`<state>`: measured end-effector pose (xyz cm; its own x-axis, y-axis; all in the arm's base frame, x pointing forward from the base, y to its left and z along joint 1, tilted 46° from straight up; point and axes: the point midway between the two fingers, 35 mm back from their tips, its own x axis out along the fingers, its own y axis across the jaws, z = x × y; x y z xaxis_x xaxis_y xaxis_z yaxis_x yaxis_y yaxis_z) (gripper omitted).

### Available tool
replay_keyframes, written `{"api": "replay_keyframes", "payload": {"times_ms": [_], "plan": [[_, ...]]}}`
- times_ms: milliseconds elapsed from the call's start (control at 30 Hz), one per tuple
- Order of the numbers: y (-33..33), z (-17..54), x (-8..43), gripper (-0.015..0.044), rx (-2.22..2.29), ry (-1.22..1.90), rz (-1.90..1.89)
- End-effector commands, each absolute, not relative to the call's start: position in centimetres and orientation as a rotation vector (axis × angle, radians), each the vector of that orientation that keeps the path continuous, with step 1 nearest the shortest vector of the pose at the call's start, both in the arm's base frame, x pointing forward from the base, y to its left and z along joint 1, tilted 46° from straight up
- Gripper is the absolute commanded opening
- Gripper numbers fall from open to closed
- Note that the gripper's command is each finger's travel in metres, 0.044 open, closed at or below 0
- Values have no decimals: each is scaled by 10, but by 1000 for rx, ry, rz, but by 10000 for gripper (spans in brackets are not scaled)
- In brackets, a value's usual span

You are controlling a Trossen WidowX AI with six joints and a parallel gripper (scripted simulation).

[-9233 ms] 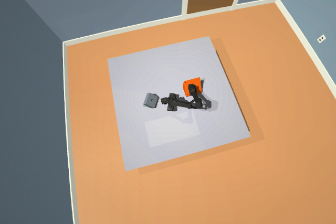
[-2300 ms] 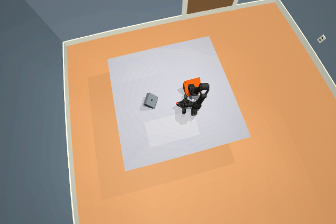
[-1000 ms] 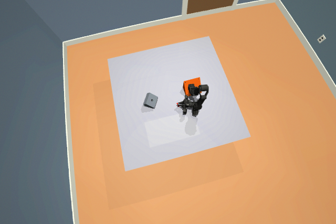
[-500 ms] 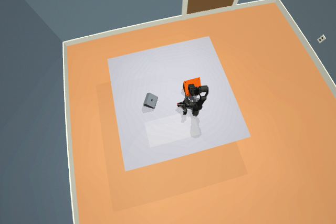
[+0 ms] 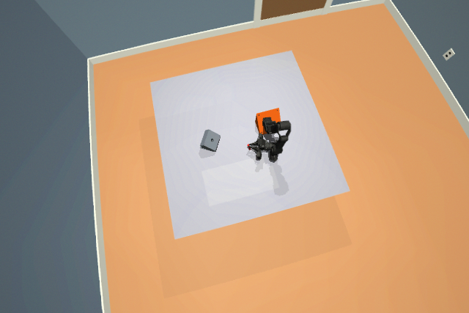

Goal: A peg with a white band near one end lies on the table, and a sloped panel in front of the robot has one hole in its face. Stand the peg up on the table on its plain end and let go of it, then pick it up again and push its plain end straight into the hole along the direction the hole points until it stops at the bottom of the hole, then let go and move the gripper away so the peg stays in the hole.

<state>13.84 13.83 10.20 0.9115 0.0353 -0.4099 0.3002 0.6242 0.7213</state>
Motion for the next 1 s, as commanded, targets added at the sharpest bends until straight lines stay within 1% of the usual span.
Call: {"api": "replay_keyframes", "payload": {"times_ms": [0,967], "plan": [[140,101,137,49,889,410,-157],[143,103,133,49,905,390,-160]]}}
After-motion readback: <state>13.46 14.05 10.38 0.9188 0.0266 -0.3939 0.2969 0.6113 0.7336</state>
